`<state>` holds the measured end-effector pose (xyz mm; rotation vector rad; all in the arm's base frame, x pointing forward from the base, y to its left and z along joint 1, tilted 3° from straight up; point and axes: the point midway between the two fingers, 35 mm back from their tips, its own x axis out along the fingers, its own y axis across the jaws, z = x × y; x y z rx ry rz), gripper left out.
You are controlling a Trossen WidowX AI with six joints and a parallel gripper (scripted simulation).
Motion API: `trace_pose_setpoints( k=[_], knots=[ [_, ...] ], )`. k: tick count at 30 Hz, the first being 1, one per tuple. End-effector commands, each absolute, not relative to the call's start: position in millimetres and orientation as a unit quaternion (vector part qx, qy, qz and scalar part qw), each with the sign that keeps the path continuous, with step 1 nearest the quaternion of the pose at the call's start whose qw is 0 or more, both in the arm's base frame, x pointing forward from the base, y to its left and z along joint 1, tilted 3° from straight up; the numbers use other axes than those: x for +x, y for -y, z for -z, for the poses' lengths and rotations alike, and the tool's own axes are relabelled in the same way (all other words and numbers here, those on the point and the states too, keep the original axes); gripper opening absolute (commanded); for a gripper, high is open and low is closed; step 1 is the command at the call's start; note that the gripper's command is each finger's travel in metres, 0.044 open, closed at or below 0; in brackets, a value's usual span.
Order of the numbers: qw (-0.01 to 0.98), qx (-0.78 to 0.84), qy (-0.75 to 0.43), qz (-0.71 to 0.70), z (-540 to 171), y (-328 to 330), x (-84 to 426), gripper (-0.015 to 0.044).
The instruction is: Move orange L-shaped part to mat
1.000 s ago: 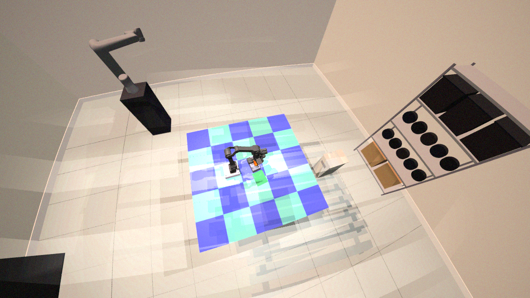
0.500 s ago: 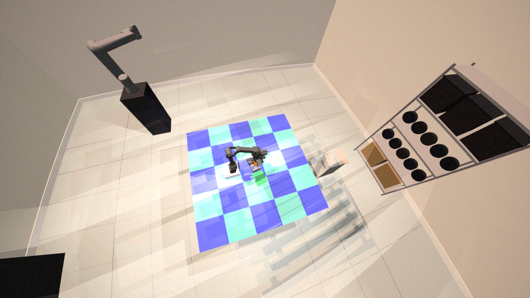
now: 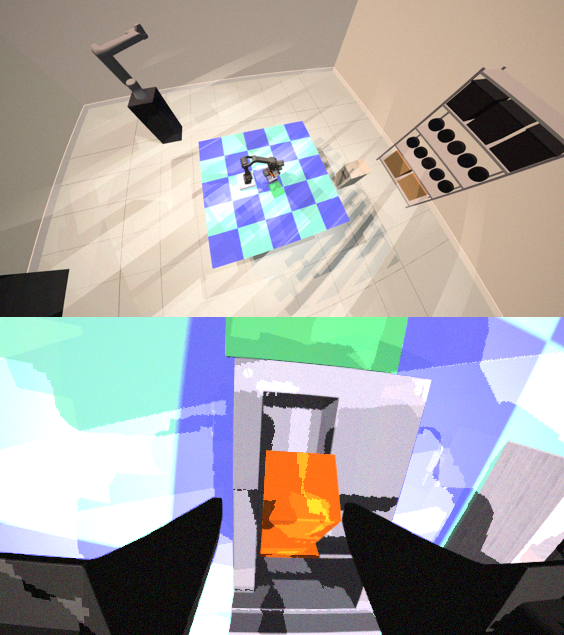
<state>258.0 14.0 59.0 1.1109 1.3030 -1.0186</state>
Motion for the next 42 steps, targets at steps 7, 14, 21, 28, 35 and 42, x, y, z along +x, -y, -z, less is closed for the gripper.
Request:
trace_pose_setpoints(
  k=[7, 14, 21, 28, 35, 42],
  knots=[
    [0.539, 0.466, -0.552, 0.433, -46.3, -14.6, 254.1, 0.0280],
    [0.542, 0.467, -0.550, 0.430, -50.1, -14.3, 256.9, 0.0155],
    [0.542, 0.467, -0.550, 0.430, -50.1, -14.3, 256.9, 0.0108],
    [0.542, 0.467, -0.550, 0.430, -50.1, -14.3, 256.9, 0.0000],
    [0.542, 0.467, -0.550, 0.431, -55.2, -14.1, 256.3, 0.0000],
    [0.540, 0.467, -0.551, 0.432, -66.1, -13.6, 255.1, 0.0000]
  ],
)
